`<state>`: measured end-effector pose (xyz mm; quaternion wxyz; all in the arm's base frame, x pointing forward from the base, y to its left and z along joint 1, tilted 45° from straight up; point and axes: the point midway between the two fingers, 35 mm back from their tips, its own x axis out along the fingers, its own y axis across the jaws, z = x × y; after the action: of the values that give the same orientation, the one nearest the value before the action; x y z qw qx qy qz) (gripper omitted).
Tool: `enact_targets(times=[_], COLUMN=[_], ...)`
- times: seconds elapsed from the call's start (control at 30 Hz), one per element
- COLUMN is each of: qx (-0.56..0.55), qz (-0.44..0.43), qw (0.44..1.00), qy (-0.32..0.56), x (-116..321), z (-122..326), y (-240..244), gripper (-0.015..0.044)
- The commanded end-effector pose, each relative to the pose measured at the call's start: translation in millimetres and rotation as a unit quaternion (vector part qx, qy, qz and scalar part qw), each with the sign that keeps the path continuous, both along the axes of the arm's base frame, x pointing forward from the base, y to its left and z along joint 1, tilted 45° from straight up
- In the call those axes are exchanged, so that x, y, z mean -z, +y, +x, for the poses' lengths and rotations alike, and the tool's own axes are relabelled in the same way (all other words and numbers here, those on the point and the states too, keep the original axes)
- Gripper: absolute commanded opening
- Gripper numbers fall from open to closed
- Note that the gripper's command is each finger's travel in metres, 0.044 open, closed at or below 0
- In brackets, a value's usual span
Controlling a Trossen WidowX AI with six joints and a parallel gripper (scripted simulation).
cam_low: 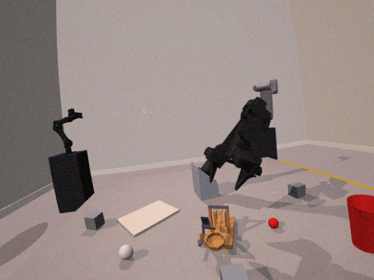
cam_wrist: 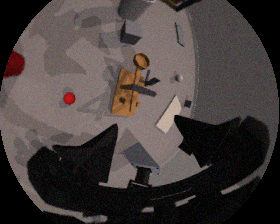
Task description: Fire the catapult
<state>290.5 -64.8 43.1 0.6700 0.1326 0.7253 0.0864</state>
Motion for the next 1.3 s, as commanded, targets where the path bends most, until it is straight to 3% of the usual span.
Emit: enact_targets(times=[0.0, 0.5, 1.27], qx=[0.041, 0.207, 0.215], qz=[0.044, 0.213, 0.221], qw=[0.998, 0.951, 0.948], qy=[0.021, 0.081, 0.082], x=[9, 30, 72], z=[-4, -11, -5], y=[-1, -9, 31], gripper=[0.0440, 0.0440, 0.0440])
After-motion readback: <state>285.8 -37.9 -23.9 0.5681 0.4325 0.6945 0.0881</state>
